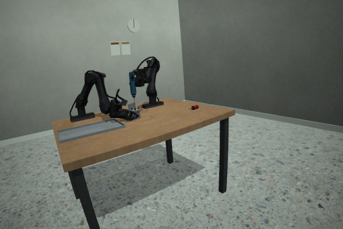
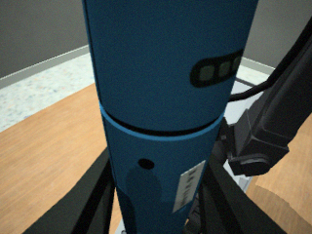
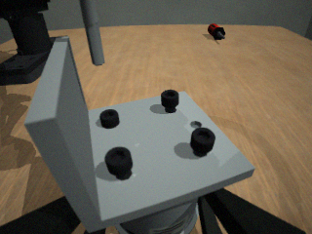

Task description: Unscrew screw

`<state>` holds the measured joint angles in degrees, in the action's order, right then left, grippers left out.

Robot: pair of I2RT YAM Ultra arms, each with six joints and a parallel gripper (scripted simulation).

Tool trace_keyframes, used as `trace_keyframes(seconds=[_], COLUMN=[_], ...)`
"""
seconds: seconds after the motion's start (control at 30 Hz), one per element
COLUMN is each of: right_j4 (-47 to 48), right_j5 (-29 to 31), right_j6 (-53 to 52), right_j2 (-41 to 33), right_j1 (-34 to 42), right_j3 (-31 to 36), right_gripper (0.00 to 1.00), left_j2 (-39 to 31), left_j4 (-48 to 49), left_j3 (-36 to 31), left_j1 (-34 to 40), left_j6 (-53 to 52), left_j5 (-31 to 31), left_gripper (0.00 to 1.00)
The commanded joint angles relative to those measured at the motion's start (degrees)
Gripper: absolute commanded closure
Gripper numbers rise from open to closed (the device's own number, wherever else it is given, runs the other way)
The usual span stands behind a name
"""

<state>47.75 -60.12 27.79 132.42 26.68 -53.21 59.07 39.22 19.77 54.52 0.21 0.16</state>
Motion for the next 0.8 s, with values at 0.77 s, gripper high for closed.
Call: trace_keyframes(seconds=[0.77], right_j4=[0.2], right_j5=[-0.4], right_j6=[-0.3], right_j2=[-1.9], right_j1=[-0.7], right_j3=[0.1], right_gripper=[0.41], left_j2=[2.1], left_j4=[8.8], left_j3=[-1.0], left_j1=[-0.1], left_j6=[0.4], left_j5=[-0.2], left_gripper=[0.58])
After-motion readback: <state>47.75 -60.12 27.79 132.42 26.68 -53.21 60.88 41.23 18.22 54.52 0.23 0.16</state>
